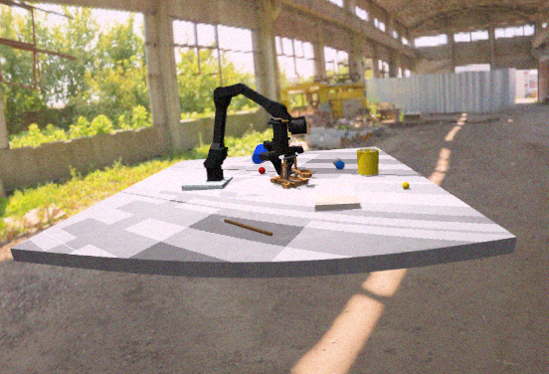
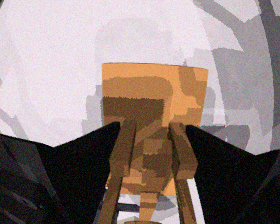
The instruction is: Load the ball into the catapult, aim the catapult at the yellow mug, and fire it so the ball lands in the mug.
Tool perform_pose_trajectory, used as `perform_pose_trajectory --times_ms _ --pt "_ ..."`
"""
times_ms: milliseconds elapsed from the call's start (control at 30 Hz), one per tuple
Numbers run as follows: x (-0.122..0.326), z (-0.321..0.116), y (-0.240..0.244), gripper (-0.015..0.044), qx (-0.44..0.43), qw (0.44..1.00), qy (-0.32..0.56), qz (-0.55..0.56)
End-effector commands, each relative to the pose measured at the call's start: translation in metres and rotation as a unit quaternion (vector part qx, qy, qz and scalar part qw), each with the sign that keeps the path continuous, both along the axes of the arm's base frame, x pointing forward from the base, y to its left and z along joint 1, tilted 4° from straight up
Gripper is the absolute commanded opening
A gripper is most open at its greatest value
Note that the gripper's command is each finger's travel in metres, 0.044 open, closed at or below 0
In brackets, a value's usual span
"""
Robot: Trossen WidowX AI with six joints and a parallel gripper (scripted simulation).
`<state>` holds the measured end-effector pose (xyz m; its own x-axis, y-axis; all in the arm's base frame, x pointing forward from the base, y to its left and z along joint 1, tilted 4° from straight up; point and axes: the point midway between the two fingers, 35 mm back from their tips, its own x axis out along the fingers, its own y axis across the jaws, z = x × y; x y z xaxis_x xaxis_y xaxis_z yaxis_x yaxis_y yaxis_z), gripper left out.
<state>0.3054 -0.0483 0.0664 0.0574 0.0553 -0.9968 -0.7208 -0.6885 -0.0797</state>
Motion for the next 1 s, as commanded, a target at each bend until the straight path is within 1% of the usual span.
perform_pose_trajectory --times_ms 0,67,133,167,333,633,967 --pt "0.000 0.000 0.000 0.0111 0.000 1.000 0.000 0.000" --pt "0.000 0.011 -0.001 0.0059 0.000 1.000 0.000 0.000" --pt "-0.001 0.039 -0.003 0.0006 0.000 1.000 0.000 0.000" --pt "-0.002 0.047 -0.003 0.0000 0.000 1.000 0.000 0.000" --pt "-0.002 0.050 -0.001 0.0000 0.001 1.000 0.001 -0.011" --pt "0.003 0.051 0.020 0.0000 0.011 0.987 0.009 -0.159" --pt "0.013 0.052 0.048 0.0000 0.022 0.946 0.019 -0.324"
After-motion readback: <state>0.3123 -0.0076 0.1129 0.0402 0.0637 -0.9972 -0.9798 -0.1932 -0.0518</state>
